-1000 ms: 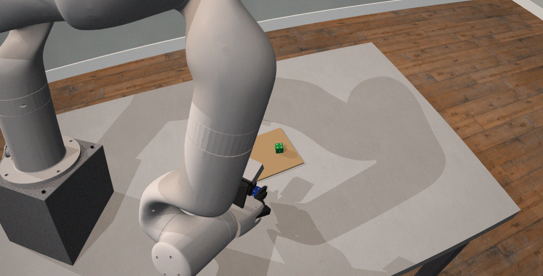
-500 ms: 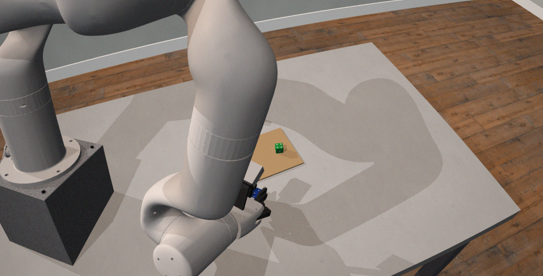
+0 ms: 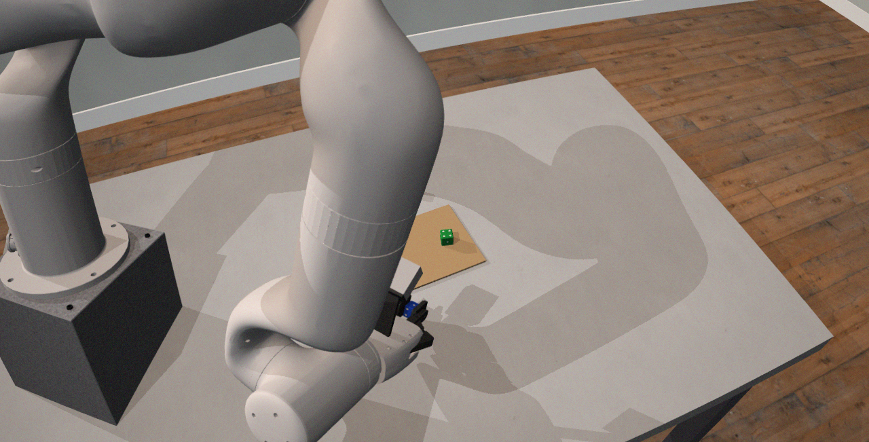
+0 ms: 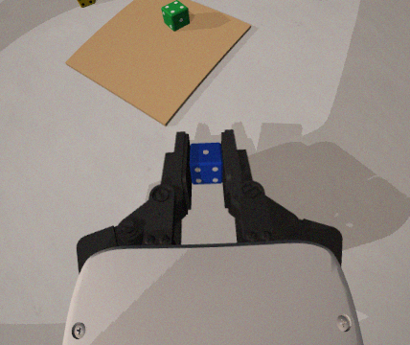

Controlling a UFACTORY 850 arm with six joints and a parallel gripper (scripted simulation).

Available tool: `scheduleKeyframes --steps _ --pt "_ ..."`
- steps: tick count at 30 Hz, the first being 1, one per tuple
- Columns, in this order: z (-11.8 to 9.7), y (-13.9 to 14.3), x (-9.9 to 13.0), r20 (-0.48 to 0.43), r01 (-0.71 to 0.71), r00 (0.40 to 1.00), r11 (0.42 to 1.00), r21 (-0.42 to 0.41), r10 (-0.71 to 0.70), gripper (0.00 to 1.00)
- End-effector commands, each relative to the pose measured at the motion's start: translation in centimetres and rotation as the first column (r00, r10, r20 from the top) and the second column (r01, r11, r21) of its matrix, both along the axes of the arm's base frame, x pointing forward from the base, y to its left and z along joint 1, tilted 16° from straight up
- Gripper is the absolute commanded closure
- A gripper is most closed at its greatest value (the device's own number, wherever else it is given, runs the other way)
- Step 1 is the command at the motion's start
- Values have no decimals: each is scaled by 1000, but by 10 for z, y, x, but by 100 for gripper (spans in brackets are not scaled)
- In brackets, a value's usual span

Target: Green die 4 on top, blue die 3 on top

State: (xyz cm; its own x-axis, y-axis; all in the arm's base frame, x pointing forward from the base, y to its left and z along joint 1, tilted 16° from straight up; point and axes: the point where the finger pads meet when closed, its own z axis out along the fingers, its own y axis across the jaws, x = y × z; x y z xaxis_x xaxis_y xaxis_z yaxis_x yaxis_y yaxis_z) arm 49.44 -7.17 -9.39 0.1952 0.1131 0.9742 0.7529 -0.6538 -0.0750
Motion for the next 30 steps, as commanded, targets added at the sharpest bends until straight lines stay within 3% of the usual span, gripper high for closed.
scheduleKeyframes --steps 1,30 --pt "1 0 0 1 0 1000 1000 0 0 85" --pt "-8 2 1 1 0 1000 1000 0 0 85"
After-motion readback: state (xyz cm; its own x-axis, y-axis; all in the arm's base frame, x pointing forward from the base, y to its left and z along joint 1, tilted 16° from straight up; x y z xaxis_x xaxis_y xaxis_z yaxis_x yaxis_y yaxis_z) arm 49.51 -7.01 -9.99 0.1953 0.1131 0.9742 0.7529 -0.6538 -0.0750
